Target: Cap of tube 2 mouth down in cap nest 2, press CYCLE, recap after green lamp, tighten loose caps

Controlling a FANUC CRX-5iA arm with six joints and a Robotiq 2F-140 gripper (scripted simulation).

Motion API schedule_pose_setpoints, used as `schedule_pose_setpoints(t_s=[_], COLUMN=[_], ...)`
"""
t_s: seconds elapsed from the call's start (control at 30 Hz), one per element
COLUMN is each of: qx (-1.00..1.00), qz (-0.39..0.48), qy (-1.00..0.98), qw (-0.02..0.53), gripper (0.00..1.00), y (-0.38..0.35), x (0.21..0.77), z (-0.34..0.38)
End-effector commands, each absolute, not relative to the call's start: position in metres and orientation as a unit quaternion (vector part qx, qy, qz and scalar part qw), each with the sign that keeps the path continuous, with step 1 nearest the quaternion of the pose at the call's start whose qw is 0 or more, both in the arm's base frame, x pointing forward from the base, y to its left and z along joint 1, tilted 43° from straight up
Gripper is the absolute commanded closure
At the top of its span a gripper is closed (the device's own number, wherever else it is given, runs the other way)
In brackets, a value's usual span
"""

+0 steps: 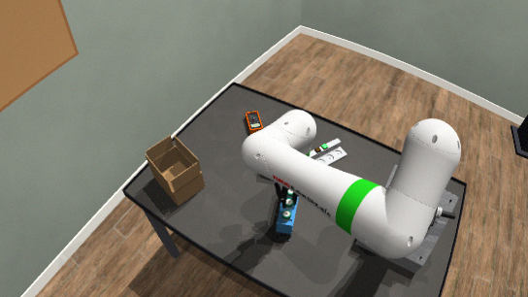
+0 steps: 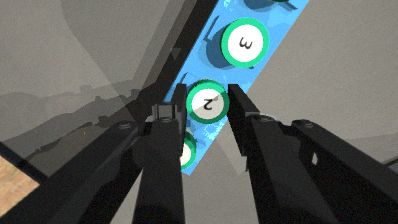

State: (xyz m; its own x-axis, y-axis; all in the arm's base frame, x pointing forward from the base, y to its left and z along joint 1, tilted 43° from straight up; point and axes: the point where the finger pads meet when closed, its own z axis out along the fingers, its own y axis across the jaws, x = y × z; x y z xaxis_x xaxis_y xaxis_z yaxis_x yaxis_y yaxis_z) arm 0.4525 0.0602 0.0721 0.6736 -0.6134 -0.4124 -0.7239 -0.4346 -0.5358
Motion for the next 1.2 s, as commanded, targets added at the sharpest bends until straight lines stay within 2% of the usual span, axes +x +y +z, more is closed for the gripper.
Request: schedule_pose_setpoints(t_s=[0.0,0.43,0.73,0.93,0.97,1.17], qx=[-0.833,-0.656,-0.532,-0.532,-0.532,-0.532], qz=[0.086,0.194,0.244,0.244,0.244,0.244], qy=[0.417,0.662,0.765,0.765,0.765,0.765], qw=[0.352,0.306,0.268,0.268,0.268,0.268], gripper=[0.7,0.7,0.7,0.7,0.59,0.59], y=[0.0594,0.0595,0.0596,0.0597,0.0601,0.0601], x=[0.4528,0.4528,0.4529,0.4529,0.453,0.453], z=[0.0724,0.0724,0.0722,0.0722,0.0716,0.0717])
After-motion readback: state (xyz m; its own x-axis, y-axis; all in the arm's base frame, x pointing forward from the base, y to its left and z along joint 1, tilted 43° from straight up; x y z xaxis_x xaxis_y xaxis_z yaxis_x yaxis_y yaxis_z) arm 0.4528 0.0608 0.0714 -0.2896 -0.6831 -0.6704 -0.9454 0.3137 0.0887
